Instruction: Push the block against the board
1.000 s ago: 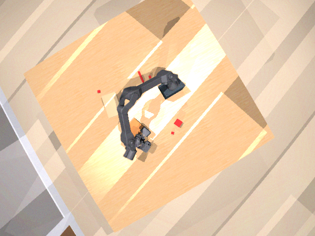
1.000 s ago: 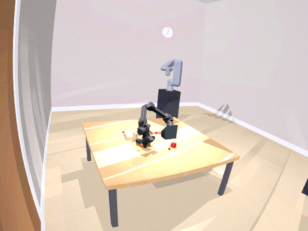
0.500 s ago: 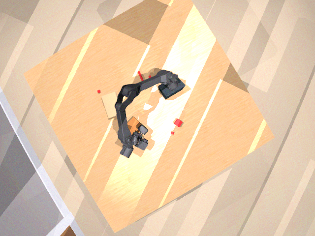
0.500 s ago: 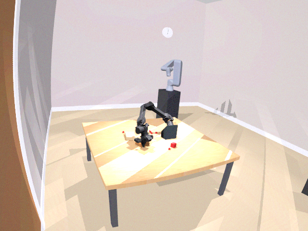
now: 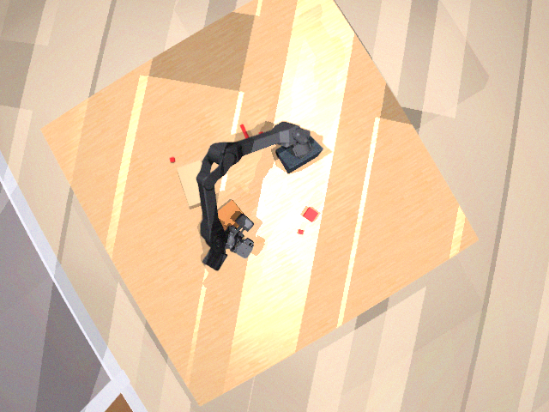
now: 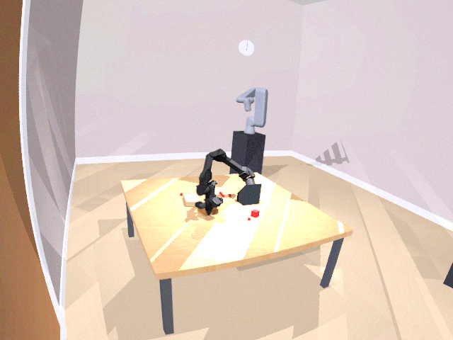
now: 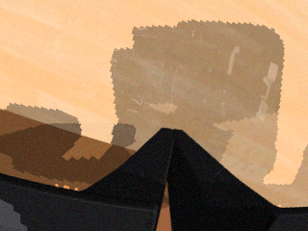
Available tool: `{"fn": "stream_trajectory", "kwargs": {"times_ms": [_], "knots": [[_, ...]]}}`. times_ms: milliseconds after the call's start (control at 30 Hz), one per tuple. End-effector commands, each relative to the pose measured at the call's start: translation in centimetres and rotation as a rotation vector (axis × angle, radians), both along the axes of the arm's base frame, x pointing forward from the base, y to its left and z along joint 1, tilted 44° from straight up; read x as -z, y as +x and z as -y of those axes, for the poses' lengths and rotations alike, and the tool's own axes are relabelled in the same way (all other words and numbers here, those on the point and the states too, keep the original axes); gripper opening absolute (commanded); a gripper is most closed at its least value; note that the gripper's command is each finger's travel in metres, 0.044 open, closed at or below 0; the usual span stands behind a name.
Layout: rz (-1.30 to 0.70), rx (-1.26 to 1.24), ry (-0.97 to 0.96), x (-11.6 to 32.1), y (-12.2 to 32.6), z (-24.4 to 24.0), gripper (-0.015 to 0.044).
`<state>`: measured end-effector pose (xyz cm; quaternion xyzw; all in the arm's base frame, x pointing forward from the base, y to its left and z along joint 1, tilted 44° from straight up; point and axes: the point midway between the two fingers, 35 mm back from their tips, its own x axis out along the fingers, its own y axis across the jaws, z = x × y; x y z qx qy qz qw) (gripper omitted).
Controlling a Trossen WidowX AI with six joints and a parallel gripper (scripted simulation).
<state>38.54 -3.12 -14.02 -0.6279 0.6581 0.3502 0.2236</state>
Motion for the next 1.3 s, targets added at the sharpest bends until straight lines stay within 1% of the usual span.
{"fn": "stream_trajectory", "kwargs": {"times_ms": [0,1000,1267], "knots": [[-0.005,0.002,-0.006,-0.4,-0.1,0.8,0.0000],[-0.006,0.002,-0.008,-3.3,0.0,4.0,0.0000],[-0.006,0.002,-0.007,-2.7,-0.1,3.4,0.0000]]}}
